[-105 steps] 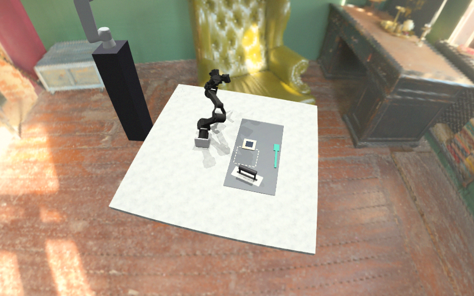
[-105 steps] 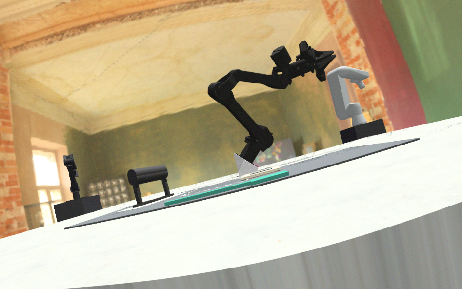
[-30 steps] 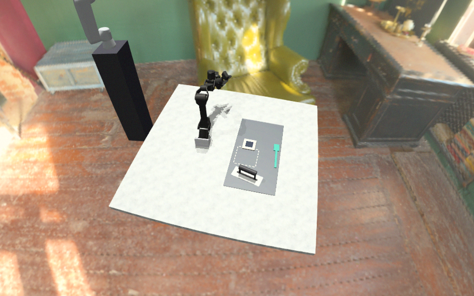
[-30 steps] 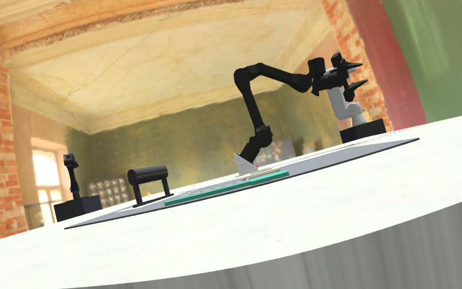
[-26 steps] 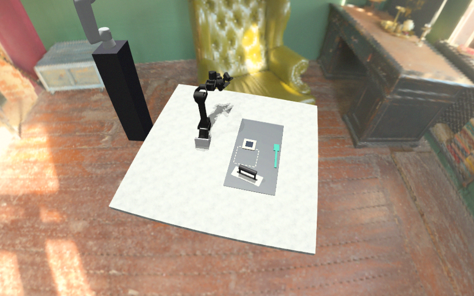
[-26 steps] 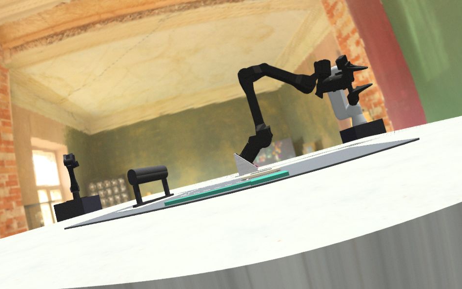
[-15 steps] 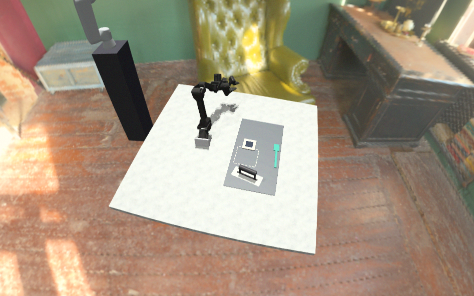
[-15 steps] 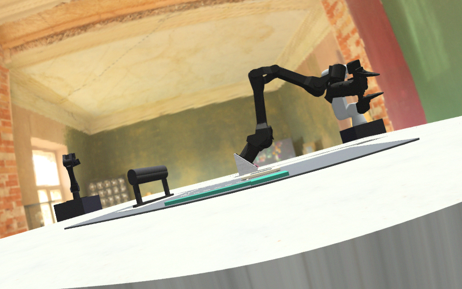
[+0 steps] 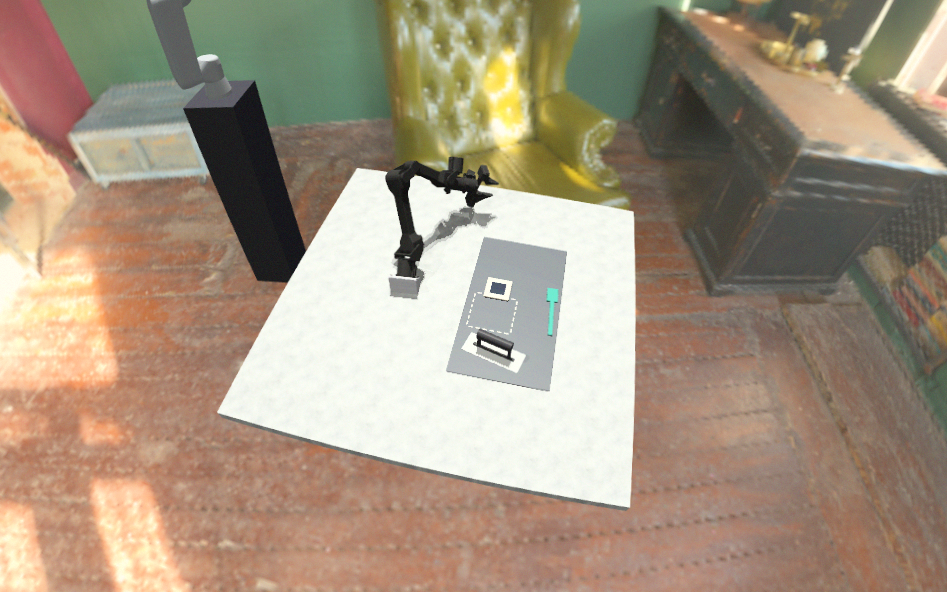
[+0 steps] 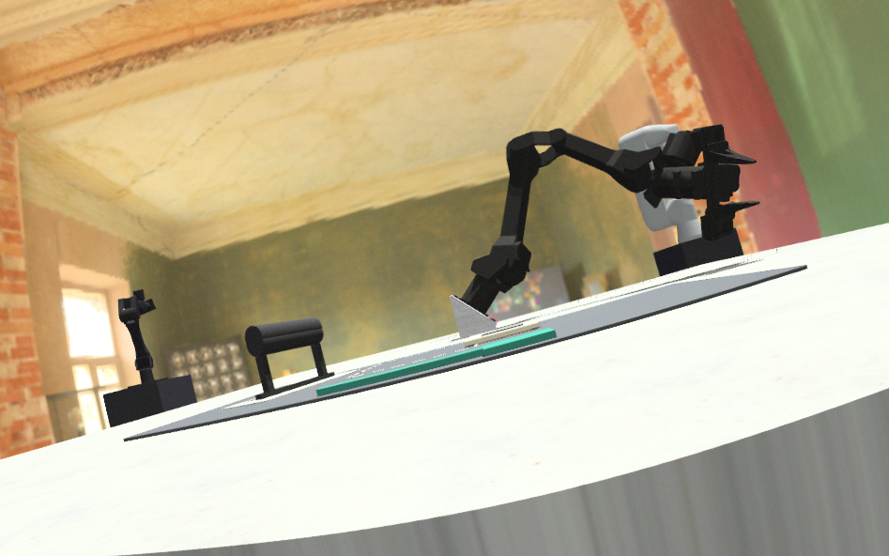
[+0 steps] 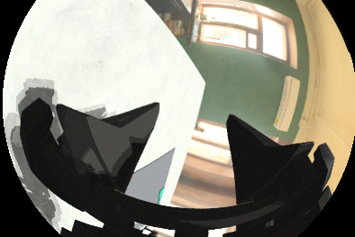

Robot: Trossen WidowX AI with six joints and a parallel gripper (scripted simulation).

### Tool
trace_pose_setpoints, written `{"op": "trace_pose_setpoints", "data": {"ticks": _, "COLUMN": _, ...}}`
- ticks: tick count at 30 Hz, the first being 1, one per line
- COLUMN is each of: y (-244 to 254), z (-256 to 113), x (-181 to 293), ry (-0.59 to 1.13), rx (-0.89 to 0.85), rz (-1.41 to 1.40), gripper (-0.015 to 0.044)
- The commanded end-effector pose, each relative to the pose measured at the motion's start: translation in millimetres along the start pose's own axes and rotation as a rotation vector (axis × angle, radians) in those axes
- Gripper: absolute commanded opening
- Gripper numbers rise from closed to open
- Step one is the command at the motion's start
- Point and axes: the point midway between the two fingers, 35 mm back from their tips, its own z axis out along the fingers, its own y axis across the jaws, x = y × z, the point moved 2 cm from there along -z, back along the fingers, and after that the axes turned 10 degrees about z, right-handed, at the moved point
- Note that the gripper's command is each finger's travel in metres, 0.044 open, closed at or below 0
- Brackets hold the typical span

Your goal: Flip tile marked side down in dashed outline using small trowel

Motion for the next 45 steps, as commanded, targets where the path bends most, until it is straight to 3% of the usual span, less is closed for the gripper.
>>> {"op": "trace_pose_setpoints", "data": {"ticks": 1, "y": 0, "z": 24, "x": 26, "ry": 0.099, "rx": -0.001, "rz": -0.022, "gripper": 0.03}}
{"op": "trace_pose_setpoints", "data": {"ticks": 11, "y": -12, "z": 67, "x": 103, "ry": 0.356, "rx": 0.01, "rz": -0.088, "gripper": 0.03}}
{"op": "trace_pose_setpoints", "data": {"ticks": 24, "y": -43, "z": 94, "x": 193, "ry": 0.641, "rx": 0.045, "rz": -0.142, "gripper": 0.03}}
{"op": "trace_pose_setpoints", "data": {"ticks": 45, "y": -88, "z": 81, "x": 366, "ry": 1.143, "rx": 0.061, "rz": 0.093, "gripper": 0.03}}
